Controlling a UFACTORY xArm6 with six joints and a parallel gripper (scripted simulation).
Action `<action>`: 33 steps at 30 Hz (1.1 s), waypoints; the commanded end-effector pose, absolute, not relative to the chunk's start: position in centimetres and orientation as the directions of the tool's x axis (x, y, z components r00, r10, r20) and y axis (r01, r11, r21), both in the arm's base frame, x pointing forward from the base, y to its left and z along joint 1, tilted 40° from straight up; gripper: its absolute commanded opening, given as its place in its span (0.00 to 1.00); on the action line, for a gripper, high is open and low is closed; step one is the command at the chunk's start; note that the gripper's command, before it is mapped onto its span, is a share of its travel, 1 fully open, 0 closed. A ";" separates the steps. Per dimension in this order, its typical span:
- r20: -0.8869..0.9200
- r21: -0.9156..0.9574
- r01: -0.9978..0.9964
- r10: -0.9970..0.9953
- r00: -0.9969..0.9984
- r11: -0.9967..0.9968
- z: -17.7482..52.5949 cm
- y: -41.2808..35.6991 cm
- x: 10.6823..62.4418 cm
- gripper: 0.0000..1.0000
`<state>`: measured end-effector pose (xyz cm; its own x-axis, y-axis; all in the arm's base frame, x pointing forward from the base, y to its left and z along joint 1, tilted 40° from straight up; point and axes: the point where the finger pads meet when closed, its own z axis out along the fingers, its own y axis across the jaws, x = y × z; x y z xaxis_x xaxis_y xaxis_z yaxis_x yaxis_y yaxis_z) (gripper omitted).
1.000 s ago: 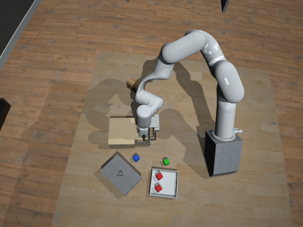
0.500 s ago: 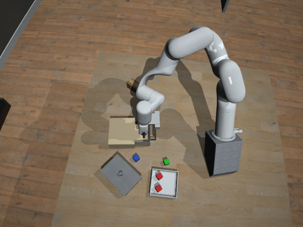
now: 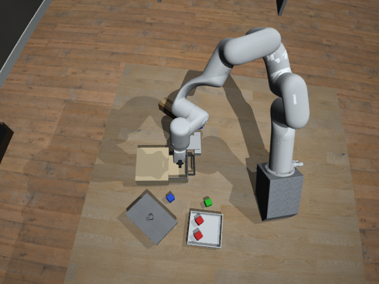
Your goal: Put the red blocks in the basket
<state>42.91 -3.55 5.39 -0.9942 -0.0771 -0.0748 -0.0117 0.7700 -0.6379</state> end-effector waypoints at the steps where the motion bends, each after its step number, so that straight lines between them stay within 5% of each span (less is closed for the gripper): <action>1: -0.077 -0.638 -0.011 -0.078 -0.994 0.770 6.7 -2.5 42.8 0.00; 33: -0.106 -0.631 0.035 -0.042 -0.993 0.775 8.8 0.1 42.5 0.00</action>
